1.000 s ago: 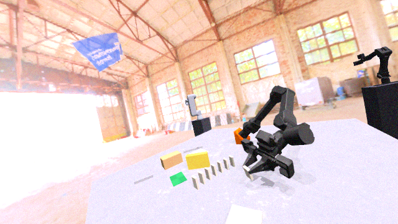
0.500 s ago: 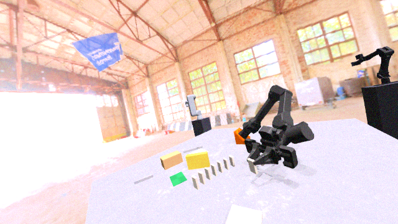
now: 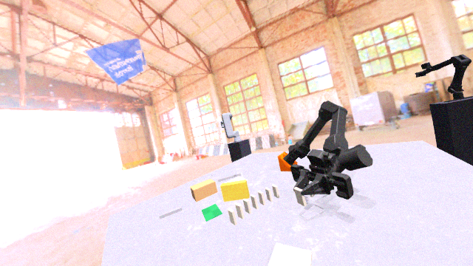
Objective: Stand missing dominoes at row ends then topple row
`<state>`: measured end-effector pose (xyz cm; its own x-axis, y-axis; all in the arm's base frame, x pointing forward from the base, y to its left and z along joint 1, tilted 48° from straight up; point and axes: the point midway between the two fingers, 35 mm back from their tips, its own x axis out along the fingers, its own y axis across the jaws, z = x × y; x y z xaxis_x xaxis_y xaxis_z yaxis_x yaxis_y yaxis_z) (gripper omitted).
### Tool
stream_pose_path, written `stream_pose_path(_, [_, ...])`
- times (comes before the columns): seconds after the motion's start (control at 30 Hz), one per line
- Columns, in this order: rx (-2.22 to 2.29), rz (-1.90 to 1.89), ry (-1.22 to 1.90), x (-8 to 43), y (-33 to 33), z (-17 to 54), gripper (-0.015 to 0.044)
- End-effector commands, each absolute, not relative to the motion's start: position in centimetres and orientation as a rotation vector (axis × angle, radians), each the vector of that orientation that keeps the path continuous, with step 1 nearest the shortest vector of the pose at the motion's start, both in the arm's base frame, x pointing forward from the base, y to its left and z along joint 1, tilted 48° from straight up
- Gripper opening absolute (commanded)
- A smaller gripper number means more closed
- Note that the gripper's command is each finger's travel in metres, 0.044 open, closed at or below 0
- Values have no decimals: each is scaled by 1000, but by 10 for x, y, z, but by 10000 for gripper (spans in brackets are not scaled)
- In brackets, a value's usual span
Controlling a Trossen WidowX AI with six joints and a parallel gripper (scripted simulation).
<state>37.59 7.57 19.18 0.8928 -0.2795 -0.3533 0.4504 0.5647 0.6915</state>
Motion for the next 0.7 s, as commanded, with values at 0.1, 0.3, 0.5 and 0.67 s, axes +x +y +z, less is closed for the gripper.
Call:
stream_pose_path(0.1, [875, -437, 208, 379, 82, 185, 107])
stream_pose_path(0.3, [873, -434, 213, 385, 100, 166, 107])
stream_pose_path(0.5, [872, -433, 214, 386, 104, 162, 107])
stream_pose_path(0.67, [872, -433, 214, 386, 104, 162, 107])
